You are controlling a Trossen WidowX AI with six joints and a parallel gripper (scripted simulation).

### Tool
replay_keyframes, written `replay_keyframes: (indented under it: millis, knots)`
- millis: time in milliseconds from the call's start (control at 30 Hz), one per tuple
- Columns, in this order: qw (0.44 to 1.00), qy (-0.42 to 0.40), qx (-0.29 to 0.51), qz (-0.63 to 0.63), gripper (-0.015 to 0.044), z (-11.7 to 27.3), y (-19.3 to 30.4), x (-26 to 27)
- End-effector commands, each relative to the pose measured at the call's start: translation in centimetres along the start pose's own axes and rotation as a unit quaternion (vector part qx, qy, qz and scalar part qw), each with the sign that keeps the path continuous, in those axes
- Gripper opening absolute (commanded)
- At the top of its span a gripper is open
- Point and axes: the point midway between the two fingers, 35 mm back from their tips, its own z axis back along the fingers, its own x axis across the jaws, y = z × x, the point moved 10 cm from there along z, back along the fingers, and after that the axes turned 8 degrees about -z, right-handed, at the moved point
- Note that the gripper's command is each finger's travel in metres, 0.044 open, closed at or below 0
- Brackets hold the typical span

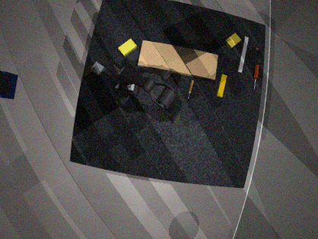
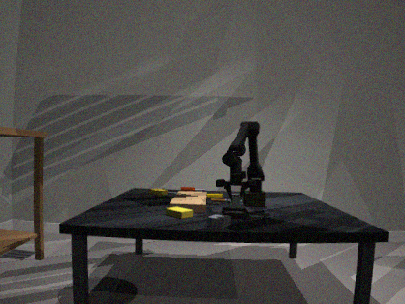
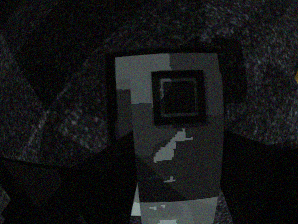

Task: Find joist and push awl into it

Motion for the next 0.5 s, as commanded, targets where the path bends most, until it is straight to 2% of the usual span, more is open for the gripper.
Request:
replay_keyframes:
  millis: [0,467]
  knots:
    - [1.0,0.002,-0.002,0.0,0.0,-0.8,0.2,-0.1]
    - [1.0,0.002,-0.001,0.0,0.0,-2.7,1.0,-0.1]
